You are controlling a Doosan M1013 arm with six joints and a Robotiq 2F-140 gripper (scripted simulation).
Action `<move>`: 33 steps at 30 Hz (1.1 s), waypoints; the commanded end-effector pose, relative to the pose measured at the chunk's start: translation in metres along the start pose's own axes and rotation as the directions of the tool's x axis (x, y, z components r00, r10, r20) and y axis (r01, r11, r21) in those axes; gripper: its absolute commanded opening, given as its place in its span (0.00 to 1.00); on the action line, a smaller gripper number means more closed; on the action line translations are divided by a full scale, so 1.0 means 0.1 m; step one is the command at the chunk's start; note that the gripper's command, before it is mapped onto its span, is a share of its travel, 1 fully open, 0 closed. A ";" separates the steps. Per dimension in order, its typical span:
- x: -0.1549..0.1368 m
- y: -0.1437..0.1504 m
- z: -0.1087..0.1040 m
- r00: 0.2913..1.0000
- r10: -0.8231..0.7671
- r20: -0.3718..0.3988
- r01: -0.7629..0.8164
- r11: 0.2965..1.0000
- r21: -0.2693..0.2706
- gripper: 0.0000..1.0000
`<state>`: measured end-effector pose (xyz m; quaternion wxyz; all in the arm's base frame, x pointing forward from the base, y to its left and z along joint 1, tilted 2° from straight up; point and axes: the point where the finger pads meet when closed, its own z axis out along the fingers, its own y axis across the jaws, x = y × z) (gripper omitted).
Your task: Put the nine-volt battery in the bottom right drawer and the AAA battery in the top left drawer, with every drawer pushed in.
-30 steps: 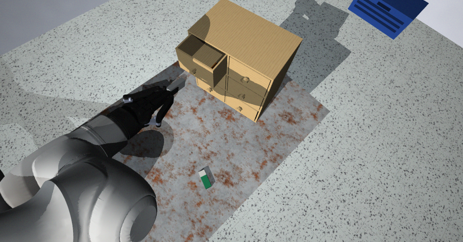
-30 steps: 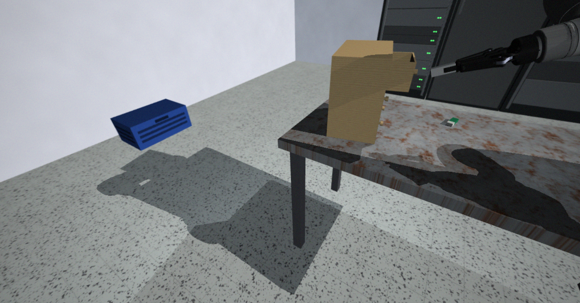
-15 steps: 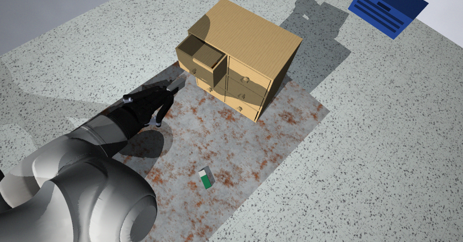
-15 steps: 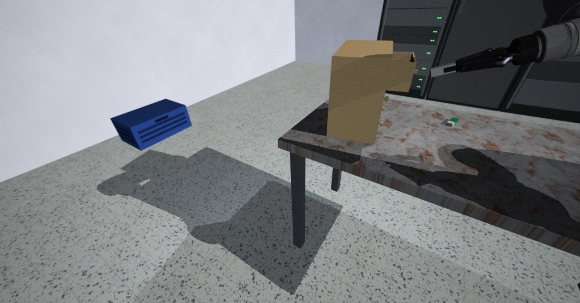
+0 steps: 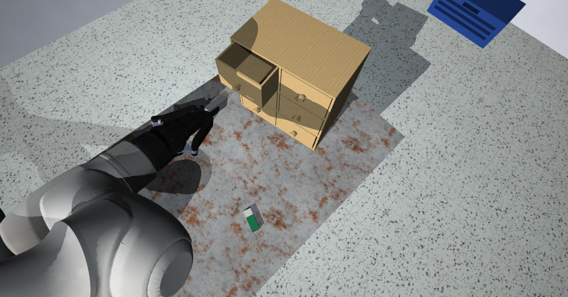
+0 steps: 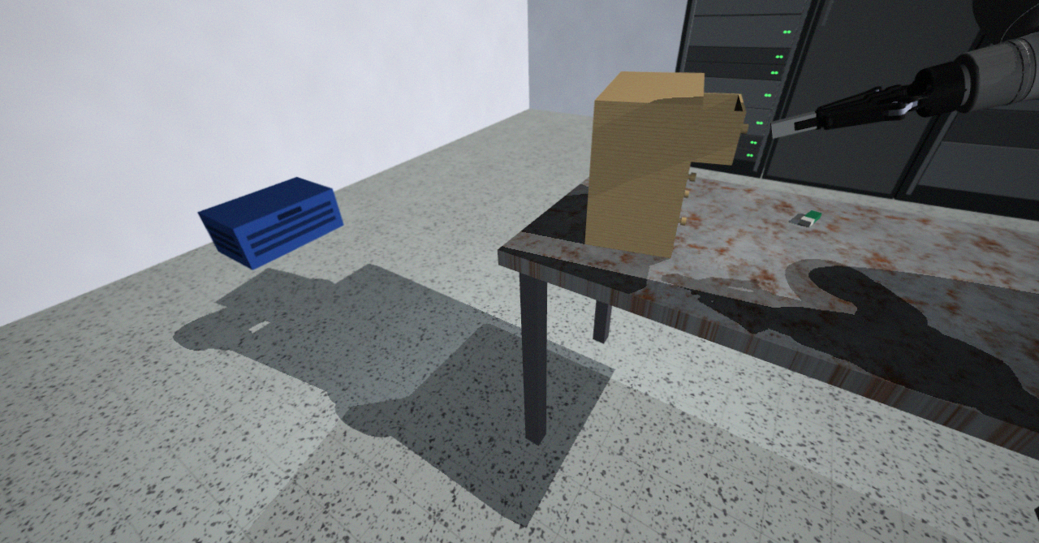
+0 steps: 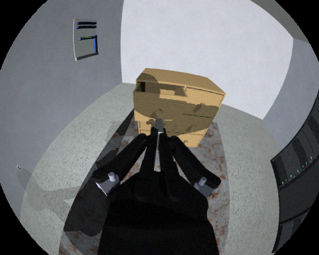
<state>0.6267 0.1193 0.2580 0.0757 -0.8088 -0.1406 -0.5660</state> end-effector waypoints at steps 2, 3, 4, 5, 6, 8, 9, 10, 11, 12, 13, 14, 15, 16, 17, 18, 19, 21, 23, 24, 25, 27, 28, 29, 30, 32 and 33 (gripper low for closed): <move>0.00 0.00 0.01 1.000 0.000 0.000 0.000 1.000 0.000 0.00; 0.00 0.00 0.01 1.000 0.000 0.000 0.000 1.000 0.000 0.00; 0.01 0.00 0.01 1.000 0.000 0.000 0.000 1.000 0.000 0.00; 0.01 0.00 0.02 1.000 0.000 0.000 0.000 1.000 0.000 0.00; 0.01 0.00 0.02 1.000 0.000 0.000 0.000 1.000 0.000 0.00; 0.01 0.00 0.03 1.000 0.000 0.000 0.000 1.000 0.000 0.00; 0.01 0.00 0.04 1.000 0.000 0.000 0.000 1.000 0.000 0.00; 0.02 0.00 0.04 1.000 0.000 0.000 0.000 1.000 0.000 0.00; 0.02 0.00 0.05 1.000 0.000 0.000 0.000 1.000 0.000 0.00; 0.02 0.00 0.05 1.000 0.000 0.000 0.000 1.000 0.000 0.00; 0.02 0.00 0.06 1.000 0.000 0.000 0.000 1.000 0.000 0.00; 0.02 0.00 0.06 1.000 0.000 0.000 0.000 1.000 0.000 0.00; 0.02 0.00 0.06 1.000 0.000 0.000 0.000 1.000 0.000 0.00; 0.03 0.00 0.07 1.000 0.000 0.000 0.000 1.000 0.000 0.00; 0.03 0.00 0.08 1.000 0.000 0.000 0.000 1.000 0.000 0.00; 0.03 0.00 0.09 1.000 0.000 0.000 0.000 1.000 0.000 0.00; 0.04 0.00 0.10 1.000 0.000 0.000 0.000 1.000 0.000 0.00; 0.04 0.00 0.12 1.000 0.000 0.000 0.000 1.000 0.000 0.00; 0.05 0.00 0.14 1.000 0.000 0.000 0.000 1.000 0.000 0.00; 0.05 0.00 0.15 1.000 0.000 0.000 0.000 1.000 0.000 0.00; 0.06 0.00 0.16 1.000 0.000 0.000 0.000 1.000 0.000 0.00; 0.07 0.00 0.19 1.000 0.000 0.000 0.000 1.000 0.000 0.00; 0.07 0.00 0.20 1.000 0.000 0.000 0.000 1.000 0.000 0.00; 0.08 0.00 0.21 1.000 0.000 0.000 0.000 1.000 0.000 0.00; 0.08 0.00 0.23 1.000 0.000 0.000 0.000 1.000 0.000 0.00; 0.08 0.00 0.23 1.000 0.000 0.000 0.000 1.000 0.000 0.00; 0.09 0.00 0.24 1.000 0.000 0.000 0.000 1.000 0.000 0.00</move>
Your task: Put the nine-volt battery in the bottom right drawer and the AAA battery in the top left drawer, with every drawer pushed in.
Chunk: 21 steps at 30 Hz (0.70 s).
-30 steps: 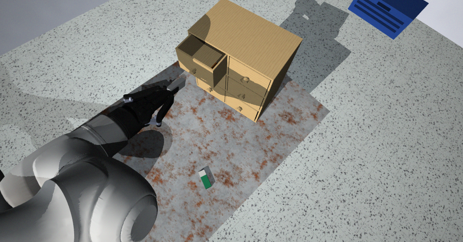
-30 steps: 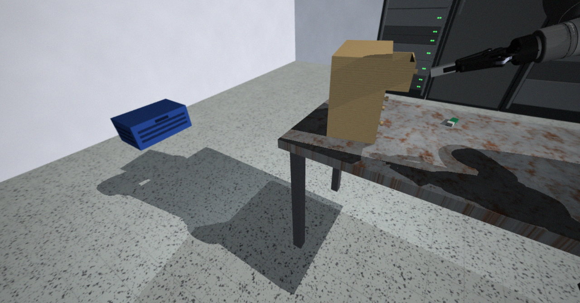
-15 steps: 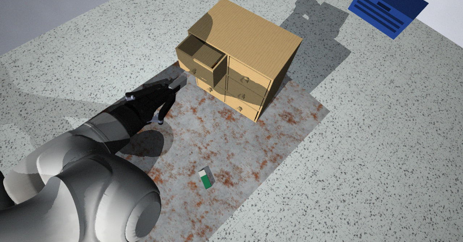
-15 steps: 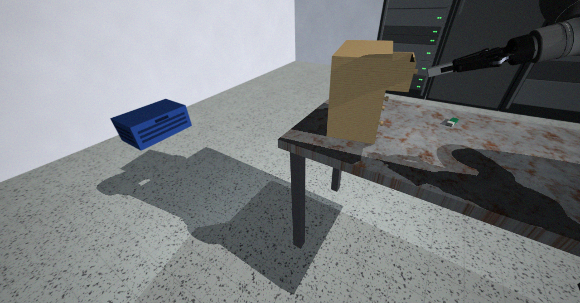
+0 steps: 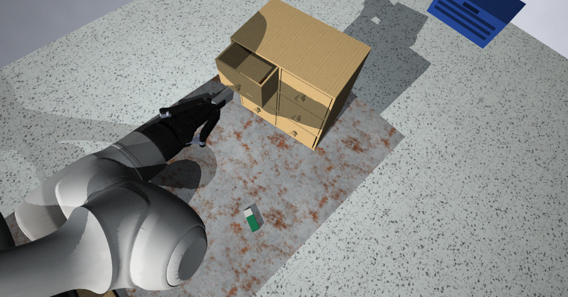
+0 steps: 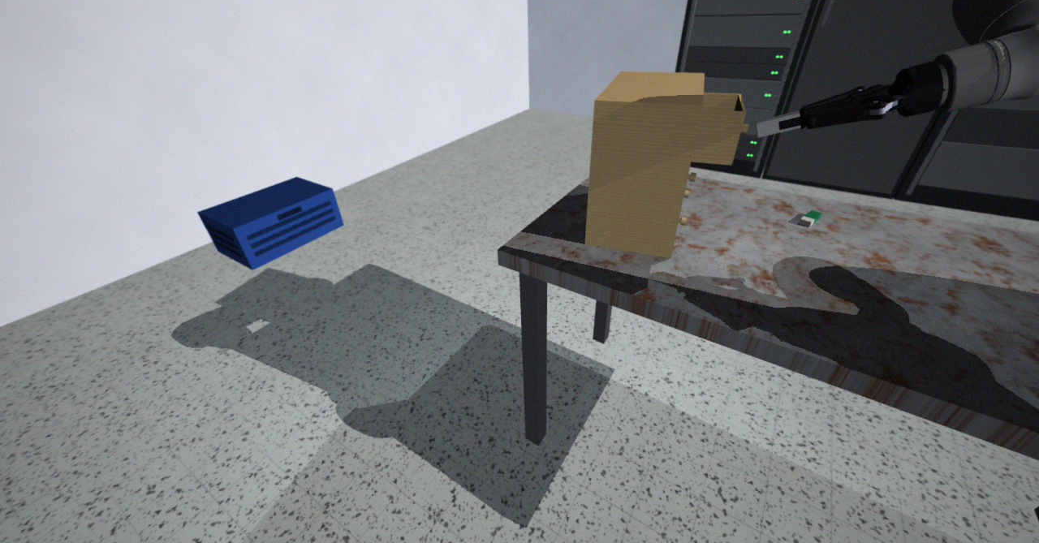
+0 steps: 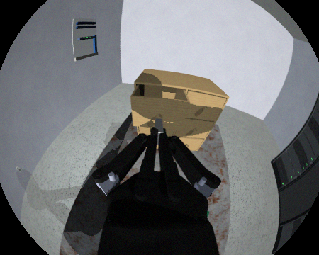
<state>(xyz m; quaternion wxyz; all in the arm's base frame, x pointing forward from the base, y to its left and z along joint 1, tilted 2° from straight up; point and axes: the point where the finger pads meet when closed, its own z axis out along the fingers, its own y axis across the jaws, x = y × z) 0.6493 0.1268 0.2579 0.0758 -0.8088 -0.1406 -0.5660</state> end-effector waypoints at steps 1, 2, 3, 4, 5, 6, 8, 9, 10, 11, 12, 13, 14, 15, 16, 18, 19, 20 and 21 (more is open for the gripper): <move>0.01 0.00 0.03 1.000 0.000 0.000 0.000 1.000 0.000 0.00; 0.02 0.00 0.05 1.000 0.000 0.000 0.000 1.000 0.000 0.00; 0.02 0.00 0.06 1.000 0.000 0.000 0.000 1.000 0.000 0.00; 0.03 0.00 0.08 1.000 0.000 0.000 0.000 1.000 0.000 0.00; 0.04 0.00 0.09 1.000 0.000 0.000 0.000 1.000 0.000 0.00; 0.04 0.00 0.11 1.000 0.000 0.000 0.000 1.000 0.000 0.00; 0.05 0.00 0.14 1.000 0.000 0.000 0.000 1.000 0.000 0.00; 0.06 0.00 0.16 1.000 0.000 0.000 0.000 1.000 0.000 0.00; 0.07 0.00 0.18 1.000 0.000 0.000 0.000 1.000 0.000 0.00; 0.07 0.00 0.20 1.000 0.000 0.000 0.000 1.000 0.000 0.00; 0.08 0.00 0.21 1.000 0.000 0.000 0.000 1.000 0.000 0.00; 0.08 0.00 0.23 1.000 0.000 0.000 0.000 1.000 0.000 0.00; 0.09 0.00 0.25 1.000 0.000 0.000 0.000 1.000 0.000 0.00; 0.09 0.00 0.25 1.000 0.000 0.000 0.000 1.000 0.000 0.00; 0.09 0.00 0.25 1.000 0.000 0.000 0.000 1.000 0.000 0.00; 0.10 0.00 0.28 1.000 0.000 0.000 0.000 1.000 0.000 0.00; 0.11 0.00 0.30 1.000 0.000 0.000 0.000 1.000 0.000 0.00; 0.12 0.00 0.32 1.000 0.000 0.000 0.000 1.000 0.000 0.00; 0.12 0.00 0.34 1.000 0.000 0.000 0.000 1.000 0.000 0.00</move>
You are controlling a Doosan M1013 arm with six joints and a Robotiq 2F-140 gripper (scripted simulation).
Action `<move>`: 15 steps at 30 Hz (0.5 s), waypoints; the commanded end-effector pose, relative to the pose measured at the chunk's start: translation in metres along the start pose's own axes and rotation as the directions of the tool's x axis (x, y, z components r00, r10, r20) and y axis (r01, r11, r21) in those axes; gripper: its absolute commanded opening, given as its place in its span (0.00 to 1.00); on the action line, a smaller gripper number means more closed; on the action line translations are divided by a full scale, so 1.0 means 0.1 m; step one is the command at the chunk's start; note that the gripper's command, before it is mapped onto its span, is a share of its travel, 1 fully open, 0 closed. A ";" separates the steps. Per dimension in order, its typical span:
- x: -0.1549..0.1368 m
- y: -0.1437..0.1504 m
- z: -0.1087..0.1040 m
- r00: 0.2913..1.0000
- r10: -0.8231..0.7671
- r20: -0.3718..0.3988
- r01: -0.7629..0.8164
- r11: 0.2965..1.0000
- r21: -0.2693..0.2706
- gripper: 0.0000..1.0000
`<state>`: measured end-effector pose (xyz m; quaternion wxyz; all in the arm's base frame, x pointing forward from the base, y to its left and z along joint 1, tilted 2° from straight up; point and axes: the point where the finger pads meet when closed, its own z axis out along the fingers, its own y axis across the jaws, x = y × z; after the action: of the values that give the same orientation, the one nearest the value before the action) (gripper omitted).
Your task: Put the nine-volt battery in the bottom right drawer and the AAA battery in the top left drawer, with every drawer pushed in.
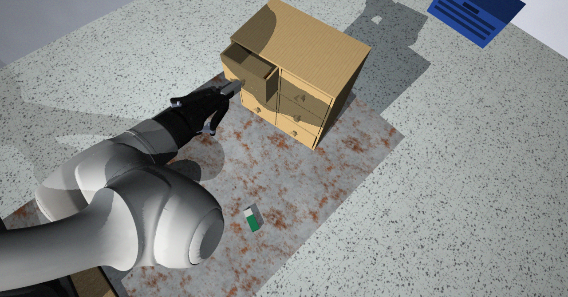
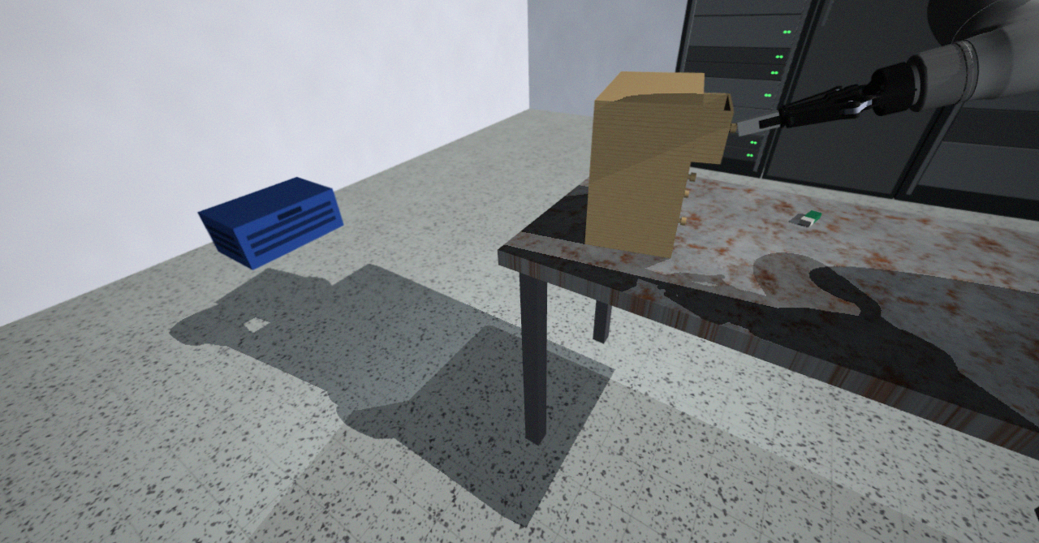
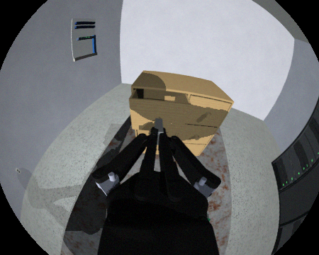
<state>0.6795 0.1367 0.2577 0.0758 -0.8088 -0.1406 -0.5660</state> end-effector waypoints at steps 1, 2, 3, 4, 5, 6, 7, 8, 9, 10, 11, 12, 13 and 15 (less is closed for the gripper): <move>0.02 0.00 0.05 1.000 0.000 0.000 0.000 1.000 0.000 0.00; 0.03 0.00 0.07 1.000 0.000 0.000 0.000 1.000 0.000 0.00; 0.03 0.00 0.09 1.000 0.000 0.000 0.000 1.000 0.000 0.00; 0.04 0.00 0.11 1.000 0.000 0.000 0.000 1.000 0.000 0.00; 0.05 0.00 0.12 1.000 0.000 0.000 0.000 1.000 0.000 0.00; 0.05 0.00 0.14 1.000 0.000 0.000 0.000 1.000 0.000 0.00; 0.06 0.00 0.16 1.000 0.000 0.000 0.000 1.000 0.000 0.00; 0.06 0.00 0.17 1.000 0.000 0.000 0.000 1.000 0.000 0.00; 0.07 0.00 0.19 1.000 0.000 0.000 0.000 1.000 0.000 0.00; 0.08 0.00 0.20 1.000 0.000 0.000 0.000 1.000 0.000 0.00; 0.08 0.00 0.20 1.000 0.000 0.000 0.000 1.000 0.000 0.00; 0.08 0.00 0.20 1.000 0.000 0.000 0.000 1.000 0.000 0.00; 0.08 0.00 0.22 1.000 0.000 0.000 0.000 1.000 0.000 0.00; 0.09 0.00 0.25 1.000 0.000 0.000 0.000 1.000 0.000 0.00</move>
<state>0.7020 0.1441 0.2575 0.0758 -0.8088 -0.1406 -0.5660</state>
